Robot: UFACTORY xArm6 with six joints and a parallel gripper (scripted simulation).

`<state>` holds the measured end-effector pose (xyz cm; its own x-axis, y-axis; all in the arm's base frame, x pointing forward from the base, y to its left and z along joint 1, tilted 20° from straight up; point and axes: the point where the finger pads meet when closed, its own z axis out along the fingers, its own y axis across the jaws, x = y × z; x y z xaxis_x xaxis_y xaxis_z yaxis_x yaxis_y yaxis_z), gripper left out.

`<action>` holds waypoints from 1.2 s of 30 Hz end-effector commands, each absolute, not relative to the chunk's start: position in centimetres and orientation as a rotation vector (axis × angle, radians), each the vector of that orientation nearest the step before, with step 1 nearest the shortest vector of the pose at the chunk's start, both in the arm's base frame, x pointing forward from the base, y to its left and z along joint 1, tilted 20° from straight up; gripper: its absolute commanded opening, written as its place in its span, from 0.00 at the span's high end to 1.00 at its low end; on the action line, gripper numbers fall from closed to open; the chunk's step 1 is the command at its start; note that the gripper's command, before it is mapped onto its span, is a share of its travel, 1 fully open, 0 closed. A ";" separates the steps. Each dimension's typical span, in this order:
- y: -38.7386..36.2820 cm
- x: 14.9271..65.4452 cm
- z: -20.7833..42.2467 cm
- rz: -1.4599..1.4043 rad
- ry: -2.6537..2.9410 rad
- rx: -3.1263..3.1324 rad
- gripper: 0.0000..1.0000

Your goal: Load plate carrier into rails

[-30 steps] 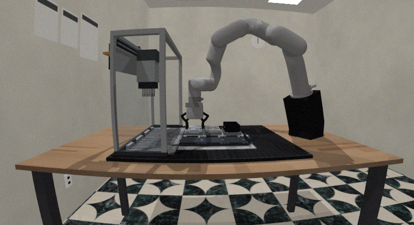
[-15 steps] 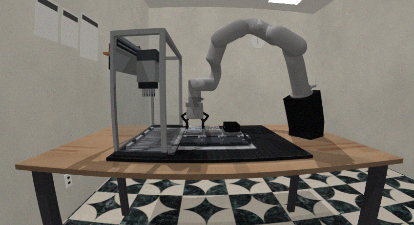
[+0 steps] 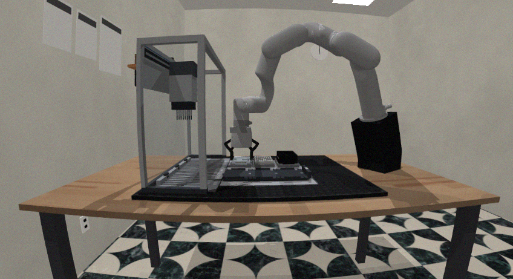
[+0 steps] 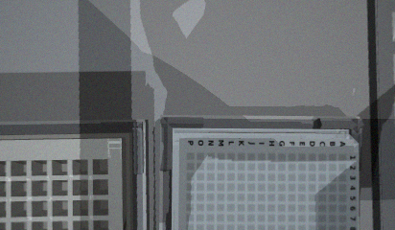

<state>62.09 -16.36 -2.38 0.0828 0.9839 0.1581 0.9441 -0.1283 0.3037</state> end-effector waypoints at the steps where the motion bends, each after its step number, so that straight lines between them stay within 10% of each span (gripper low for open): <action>1: -16.4 62.2 -2.2 0.494 1.986 2.215 1.00; 36: -16.6 61.9 -1.3 0.494 1.986 2.215 1.00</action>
<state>61.86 -16.45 -1.67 0.0828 0.9840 0.1580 0.9440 -0.1283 0.3039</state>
